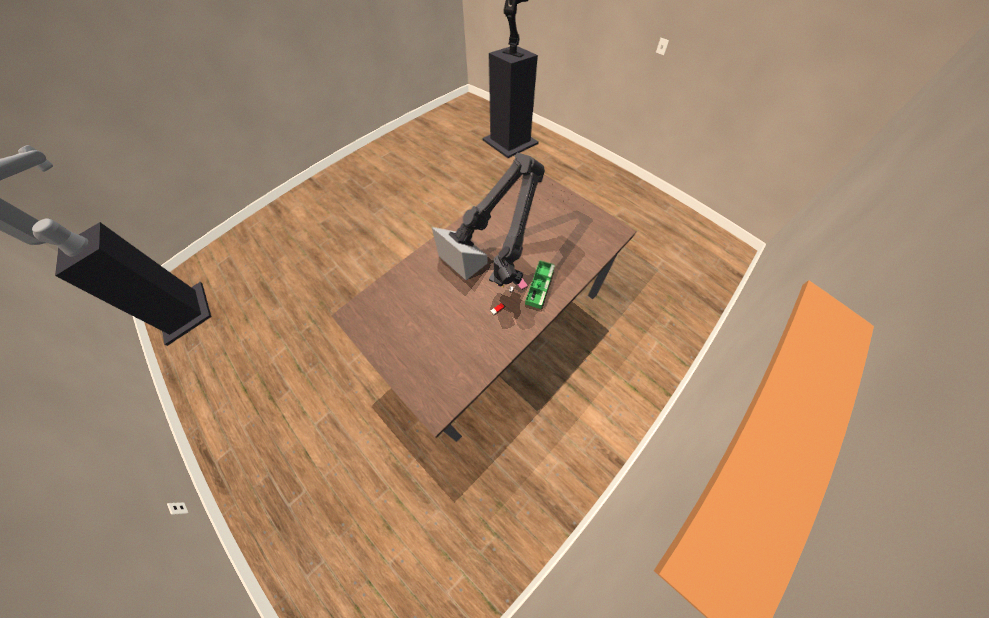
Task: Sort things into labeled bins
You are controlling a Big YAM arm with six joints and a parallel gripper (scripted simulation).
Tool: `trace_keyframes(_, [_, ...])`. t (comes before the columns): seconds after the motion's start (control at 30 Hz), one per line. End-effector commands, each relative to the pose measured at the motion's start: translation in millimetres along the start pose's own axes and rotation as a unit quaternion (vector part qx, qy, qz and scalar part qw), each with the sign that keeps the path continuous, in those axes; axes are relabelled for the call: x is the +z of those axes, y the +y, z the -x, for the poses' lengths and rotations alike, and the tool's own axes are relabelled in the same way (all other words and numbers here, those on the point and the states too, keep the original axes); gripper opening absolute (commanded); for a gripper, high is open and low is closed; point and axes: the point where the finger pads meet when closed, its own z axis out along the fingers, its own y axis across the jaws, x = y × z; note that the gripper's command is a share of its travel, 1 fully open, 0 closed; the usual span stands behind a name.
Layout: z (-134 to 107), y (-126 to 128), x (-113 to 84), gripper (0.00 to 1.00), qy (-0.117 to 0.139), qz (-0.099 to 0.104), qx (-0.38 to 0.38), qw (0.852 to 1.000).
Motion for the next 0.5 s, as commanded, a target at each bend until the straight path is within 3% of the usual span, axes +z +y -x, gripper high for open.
trace_keyframes(0.0, [10, -4, -7.2, 0.0, -0.01, -0.007, -0.012, 1.0])
trace_keyframes(0.07, [19, -9, -26.0, 0.0, -0.021, -0.016, -0.019, 0.999])
trace_keyframes(0.17, [19, -9, -26.5, 0.0, -0.021, -0.015, -0.019, 0.999])
trace_keyframes(0.27, [2, -7, -15.5, 0.0, -0.008, -0.002, -0.002, 1.0])
trace_keyframes(0.3, [11, 9, -13.2, 0.0, -0.004, -0.002, -0.01, 1.0])
trace_keyframes(0.47, [38, 32, -16.9, 0.0, -0.01, -0.006, -0.018, 1.0])
